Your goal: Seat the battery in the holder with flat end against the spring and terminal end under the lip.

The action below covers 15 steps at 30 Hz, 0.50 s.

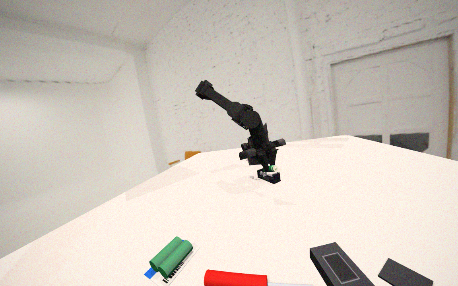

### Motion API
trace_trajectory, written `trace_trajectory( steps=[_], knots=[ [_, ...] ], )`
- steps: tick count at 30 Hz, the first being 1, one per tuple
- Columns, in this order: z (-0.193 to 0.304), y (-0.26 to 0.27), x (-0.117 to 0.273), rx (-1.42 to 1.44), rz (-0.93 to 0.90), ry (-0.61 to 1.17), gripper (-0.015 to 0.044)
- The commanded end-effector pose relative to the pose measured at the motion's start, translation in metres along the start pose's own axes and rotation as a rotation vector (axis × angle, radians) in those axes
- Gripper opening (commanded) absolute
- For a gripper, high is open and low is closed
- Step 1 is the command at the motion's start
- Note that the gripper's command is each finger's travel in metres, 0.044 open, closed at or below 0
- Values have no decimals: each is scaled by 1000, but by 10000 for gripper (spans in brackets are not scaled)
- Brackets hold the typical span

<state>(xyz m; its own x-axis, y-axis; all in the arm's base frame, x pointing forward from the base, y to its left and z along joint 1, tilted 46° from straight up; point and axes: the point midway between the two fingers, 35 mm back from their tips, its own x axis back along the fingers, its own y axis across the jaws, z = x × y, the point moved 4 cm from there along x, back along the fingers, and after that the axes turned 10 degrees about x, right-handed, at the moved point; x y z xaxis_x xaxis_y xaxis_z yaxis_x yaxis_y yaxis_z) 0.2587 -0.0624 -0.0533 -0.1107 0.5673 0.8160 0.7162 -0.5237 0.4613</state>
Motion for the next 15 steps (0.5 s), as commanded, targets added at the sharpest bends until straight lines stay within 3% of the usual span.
trace_trajectory(
  steps=[1,15],
  knots=[
    [-3,-1,-3,4,5,37,76],
    [-14,-3,-12,6,2,158,76]
  ],
)
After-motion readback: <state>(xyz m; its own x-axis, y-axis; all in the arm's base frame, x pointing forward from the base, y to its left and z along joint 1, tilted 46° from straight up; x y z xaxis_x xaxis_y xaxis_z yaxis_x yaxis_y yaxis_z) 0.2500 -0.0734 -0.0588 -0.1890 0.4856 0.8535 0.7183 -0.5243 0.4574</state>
